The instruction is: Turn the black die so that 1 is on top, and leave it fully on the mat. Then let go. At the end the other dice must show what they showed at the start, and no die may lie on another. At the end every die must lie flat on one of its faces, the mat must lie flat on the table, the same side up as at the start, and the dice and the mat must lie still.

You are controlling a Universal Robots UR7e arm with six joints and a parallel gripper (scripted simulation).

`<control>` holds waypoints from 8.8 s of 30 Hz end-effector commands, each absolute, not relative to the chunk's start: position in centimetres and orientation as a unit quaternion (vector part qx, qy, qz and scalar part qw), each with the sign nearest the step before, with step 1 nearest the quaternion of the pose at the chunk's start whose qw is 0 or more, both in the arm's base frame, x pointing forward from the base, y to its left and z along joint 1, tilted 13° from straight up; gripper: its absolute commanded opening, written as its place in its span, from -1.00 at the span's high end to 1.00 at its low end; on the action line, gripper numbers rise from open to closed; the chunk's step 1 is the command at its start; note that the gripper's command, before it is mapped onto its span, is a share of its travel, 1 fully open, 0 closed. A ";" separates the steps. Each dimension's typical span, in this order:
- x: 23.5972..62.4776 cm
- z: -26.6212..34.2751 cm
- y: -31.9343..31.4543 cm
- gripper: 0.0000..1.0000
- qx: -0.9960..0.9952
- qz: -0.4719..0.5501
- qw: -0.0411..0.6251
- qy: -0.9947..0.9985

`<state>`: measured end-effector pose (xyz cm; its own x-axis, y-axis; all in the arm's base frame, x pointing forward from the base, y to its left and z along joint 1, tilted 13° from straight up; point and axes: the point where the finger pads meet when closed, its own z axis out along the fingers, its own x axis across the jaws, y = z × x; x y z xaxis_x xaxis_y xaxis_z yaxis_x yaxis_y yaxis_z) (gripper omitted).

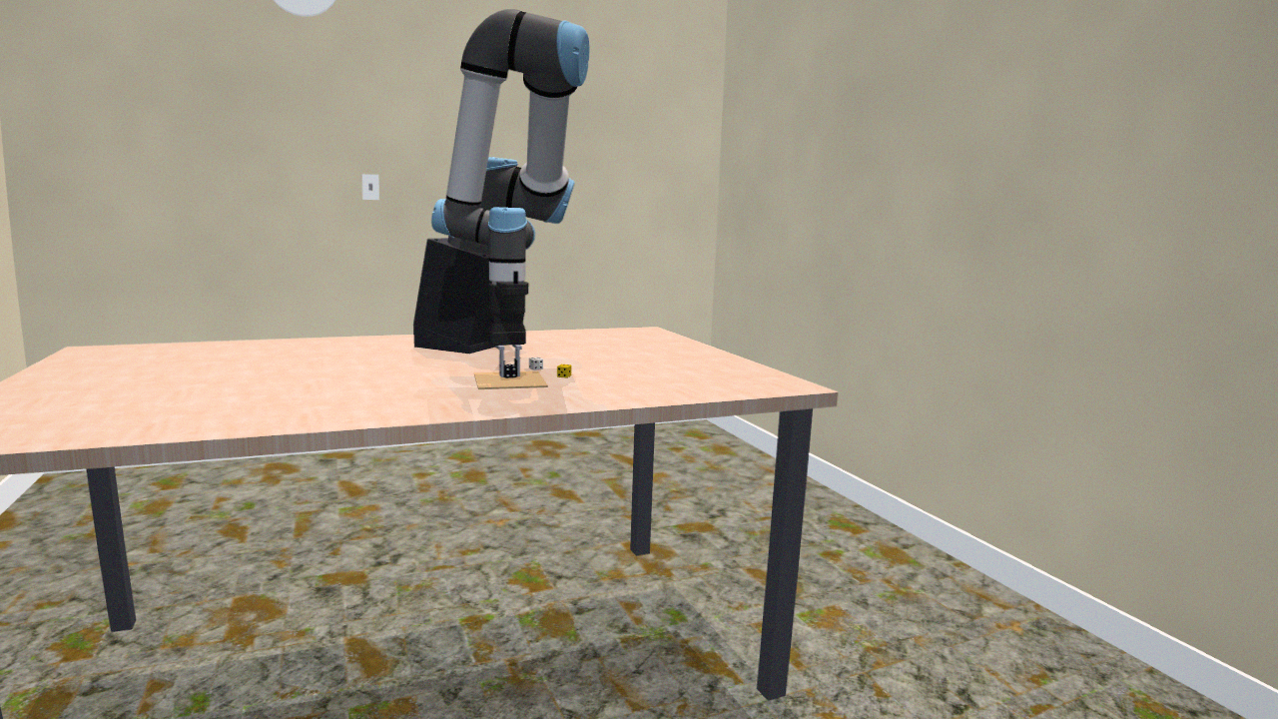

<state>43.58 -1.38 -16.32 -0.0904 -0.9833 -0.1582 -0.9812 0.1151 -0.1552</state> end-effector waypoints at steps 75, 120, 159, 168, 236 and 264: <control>43.7 -16.7 -1.3 0.02 -0.665 -0.005 0.112 0.738; 43.7 -16.6 -1.4 -0.57 -0.665 -0.005 0.112 0.738; 42.2 -8.2 -2.6 -0.57 -0.665 -0.005 0.112 0.738; 42.1 -7.9 -2.6 -0.57 -0.665 -0.005 0.112 0.738; 42.7 -8.2 -2.0 -1.00 -0.941 -0.059 0.095 0.320; 42.3 -8.6 -2.4 -1.00 -0.992 -0.082 0.075 0.056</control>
<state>42.26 -2.37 -8.67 0.9795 -0.1319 0.1525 -0.1072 -0.9813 -0.1600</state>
